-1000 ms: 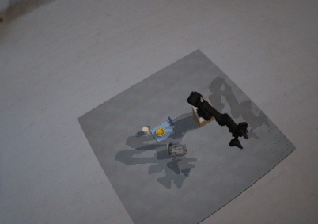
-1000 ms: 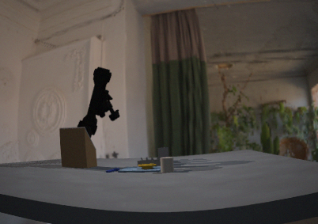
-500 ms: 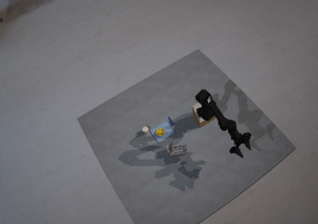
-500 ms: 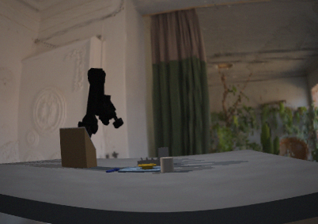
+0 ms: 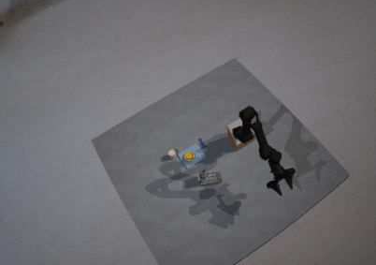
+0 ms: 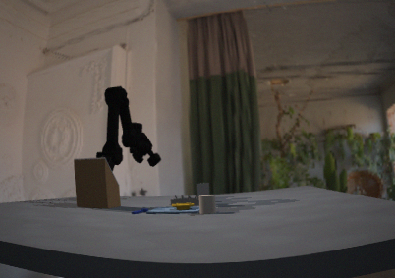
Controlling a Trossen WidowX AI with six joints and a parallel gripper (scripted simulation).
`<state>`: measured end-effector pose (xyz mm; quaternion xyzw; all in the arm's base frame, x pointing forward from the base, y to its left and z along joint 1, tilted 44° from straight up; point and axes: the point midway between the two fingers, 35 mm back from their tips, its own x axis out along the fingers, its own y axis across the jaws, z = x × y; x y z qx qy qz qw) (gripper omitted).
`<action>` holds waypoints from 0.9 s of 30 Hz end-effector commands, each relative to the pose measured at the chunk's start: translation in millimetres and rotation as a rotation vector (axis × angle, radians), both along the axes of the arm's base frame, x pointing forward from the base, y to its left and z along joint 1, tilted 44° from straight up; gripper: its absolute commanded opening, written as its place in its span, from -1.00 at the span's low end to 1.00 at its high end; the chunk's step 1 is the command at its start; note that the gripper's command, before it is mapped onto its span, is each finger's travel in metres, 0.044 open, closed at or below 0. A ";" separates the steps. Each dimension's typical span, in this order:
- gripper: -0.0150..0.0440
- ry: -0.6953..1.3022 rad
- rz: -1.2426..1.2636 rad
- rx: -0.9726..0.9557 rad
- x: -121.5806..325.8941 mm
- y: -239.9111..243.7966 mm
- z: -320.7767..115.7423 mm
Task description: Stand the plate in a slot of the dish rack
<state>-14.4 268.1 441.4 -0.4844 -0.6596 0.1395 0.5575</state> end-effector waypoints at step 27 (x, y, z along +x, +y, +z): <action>0.86 0.174 -0.189 -0.422 118.2 86.4 -74.1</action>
